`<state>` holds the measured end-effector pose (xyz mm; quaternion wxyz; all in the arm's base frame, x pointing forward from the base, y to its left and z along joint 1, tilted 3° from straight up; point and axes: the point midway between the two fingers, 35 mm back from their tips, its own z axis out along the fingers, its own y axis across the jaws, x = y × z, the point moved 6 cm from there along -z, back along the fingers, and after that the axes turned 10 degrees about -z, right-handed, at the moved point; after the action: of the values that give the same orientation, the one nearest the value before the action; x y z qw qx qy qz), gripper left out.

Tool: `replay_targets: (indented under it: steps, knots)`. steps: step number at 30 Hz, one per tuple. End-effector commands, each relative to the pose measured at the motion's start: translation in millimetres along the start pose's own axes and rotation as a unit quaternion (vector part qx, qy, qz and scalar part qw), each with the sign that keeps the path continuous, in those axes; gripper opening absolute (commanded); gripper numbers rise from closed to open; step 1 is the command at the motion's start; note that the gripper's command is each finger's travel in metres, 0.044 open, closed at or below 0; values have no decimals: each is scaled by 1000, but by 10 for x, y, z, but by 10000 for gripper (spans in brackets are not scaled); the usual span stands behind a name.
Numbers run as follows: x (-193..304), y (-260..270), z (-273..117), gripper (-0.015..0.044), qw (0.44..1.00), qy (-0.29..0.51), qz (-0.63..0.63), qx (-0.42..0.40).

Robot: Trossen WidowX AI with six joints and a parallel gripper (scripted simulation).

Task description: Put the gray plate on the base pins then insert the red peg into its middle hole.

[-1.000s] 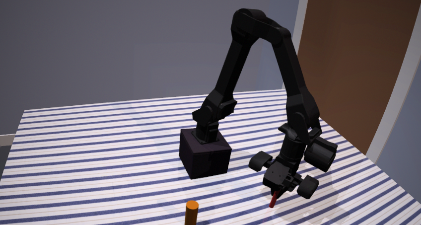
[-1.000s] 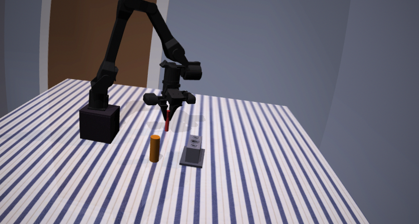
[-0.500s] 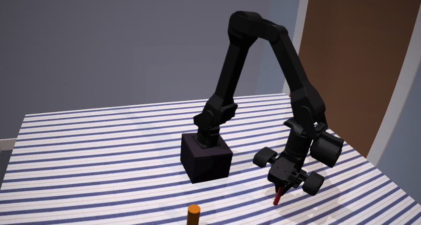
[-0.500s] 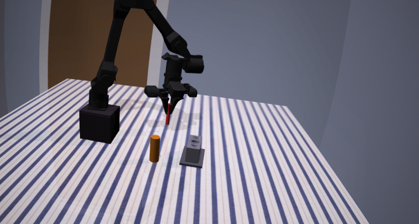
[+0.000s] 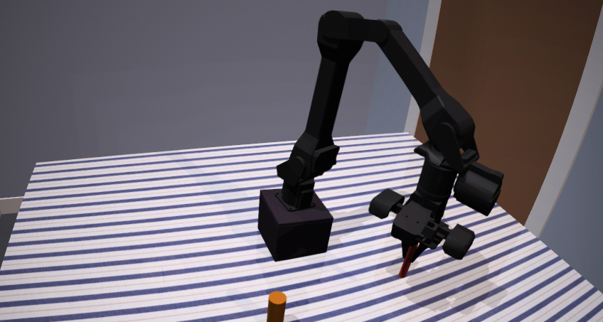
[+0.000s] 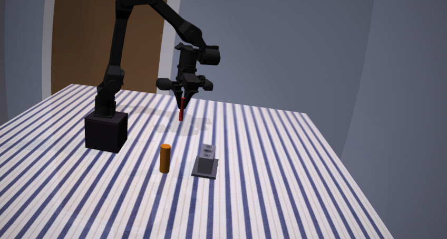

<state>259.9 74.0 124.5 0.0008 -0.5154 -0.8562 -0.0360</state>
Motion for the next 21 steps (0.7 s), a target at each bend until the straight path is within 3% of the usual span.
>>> replay_targets:
  steps: [1,21]
  knots:
    - [-7,-3,19,0,1000,0,0,2]
    - [-503,51,14,0,1000,-4,12,3]
